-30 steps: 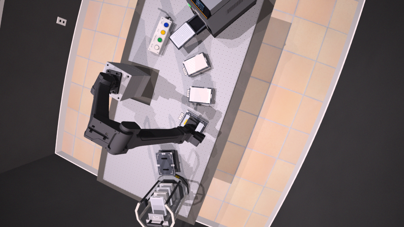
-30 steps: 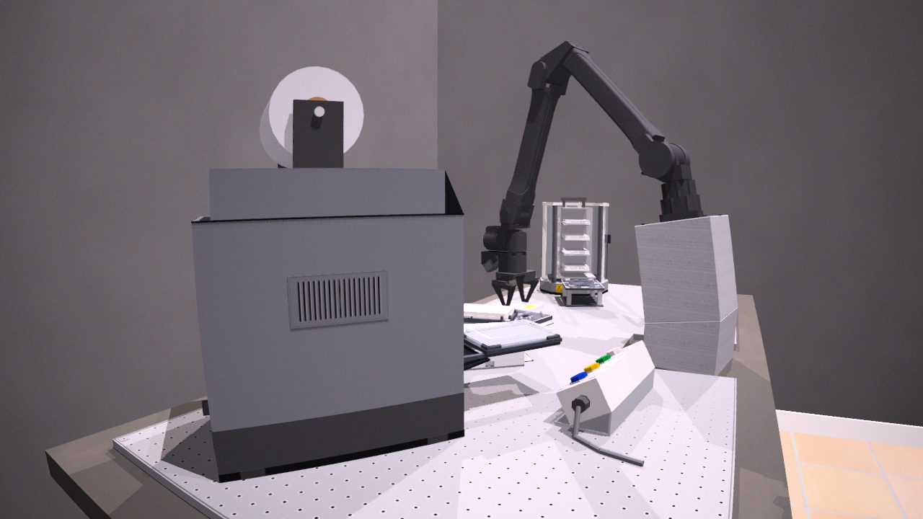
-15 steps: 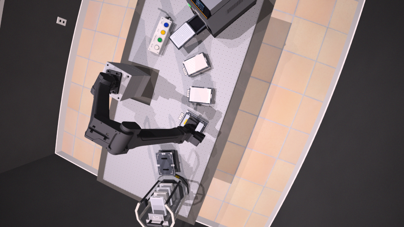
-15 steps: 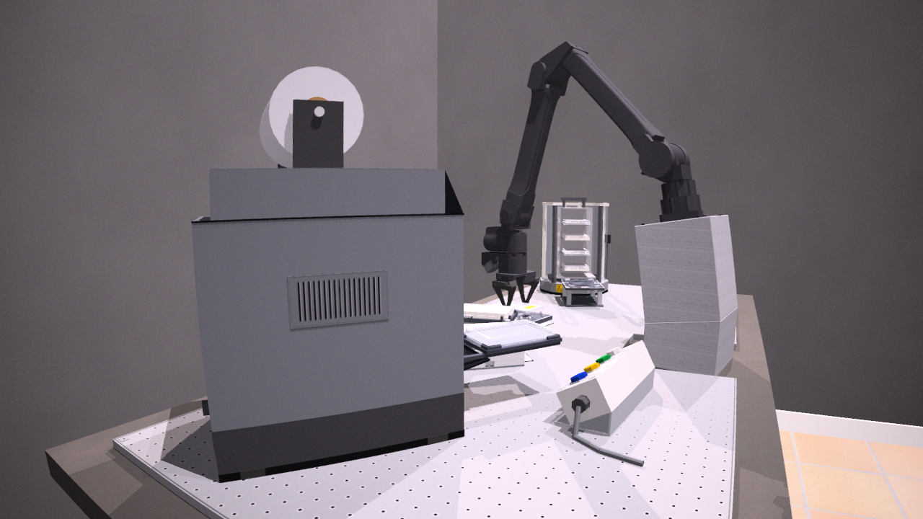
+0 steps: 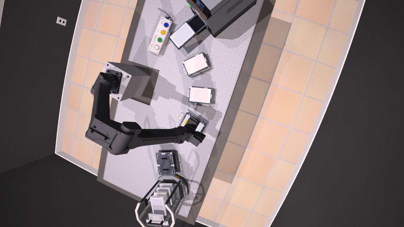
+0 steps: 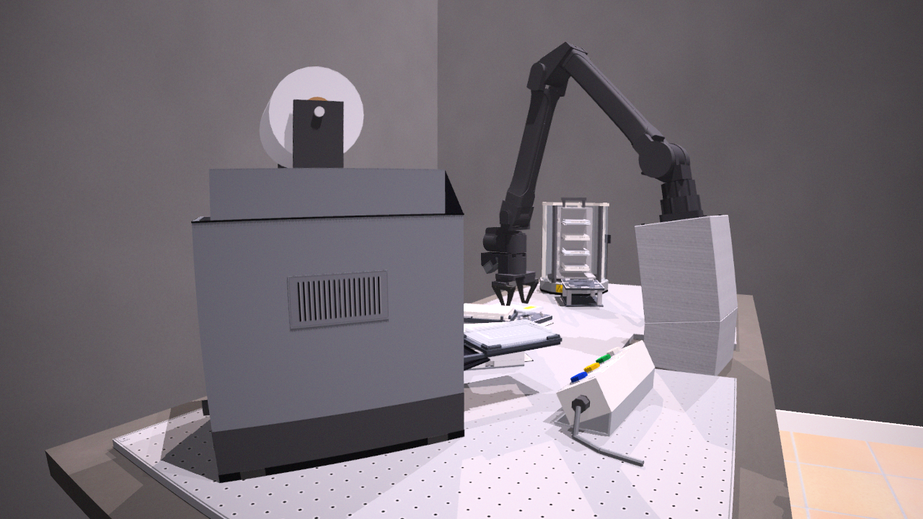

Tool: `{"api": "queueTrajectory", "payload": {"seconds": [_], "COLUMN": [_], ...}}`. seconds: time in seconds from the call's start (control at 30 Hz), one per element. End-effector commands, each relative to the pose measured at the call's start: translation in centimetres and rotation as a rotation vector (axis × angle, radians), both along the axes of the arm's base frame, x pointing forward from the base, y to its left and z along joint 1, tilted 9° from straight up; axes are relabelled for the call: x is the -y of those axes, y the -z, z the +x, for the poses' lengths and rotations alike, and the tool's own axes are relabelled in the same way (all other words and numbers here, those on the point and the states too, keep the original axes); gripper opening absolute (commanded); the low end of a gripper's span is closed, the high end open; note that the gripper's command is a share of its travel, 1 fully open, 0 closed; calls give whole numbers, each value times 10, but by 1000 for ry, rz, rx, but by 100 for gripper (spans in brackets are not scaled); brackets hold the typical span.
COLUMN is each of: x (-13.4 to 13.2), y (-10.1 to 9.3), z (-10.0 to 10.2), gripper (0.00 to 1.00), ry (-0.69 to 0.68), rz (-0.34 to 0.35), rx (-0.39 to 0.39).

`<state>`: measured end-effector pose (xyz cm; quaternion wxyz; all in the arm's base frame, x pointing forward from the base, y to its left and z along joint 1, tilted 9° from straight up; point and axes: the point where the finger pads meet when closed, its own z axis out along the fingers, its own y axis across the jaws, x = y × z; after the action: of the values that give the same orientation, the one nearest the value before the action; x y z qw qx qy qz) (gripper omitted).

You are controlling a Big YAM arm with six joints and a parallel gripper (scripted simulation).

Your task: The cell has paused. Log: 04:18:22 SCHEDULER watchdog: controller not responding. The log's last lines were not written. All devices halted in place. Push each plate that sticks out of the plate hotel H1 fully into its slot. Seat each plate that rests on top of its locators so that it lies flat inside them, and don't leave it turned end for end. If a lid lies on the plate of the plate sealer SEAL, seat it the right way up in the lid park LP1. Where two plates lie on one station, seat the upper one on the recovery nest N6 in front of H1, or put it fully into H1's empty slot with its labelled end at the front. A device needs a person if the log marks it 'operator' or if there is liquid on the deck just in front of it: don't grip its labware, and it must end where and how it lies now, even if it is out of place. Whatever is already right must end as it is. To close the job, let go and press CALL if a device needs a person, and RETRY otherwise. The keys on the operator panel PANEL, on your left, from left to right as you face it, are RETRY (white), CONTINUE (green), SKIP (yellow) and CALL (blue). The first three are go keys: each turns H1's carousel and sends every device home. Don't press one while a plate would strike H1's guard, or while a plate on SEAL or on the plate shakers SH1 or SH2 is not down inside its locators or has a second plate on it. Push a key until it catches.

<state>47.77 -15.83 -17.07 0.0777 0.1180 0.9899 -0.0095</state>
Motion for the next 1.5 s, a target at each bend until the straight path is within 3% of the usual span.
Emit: {"api": "queueTrajectory", "payload": {"seconds": [0.0, 1.47], "x": [0, 1], "y": [-5, -2], "z": [20, 24], "gripper": [84, 84], "ry": [-1, -1], "rz": [-8, -11], "rx": [37, 44]}}
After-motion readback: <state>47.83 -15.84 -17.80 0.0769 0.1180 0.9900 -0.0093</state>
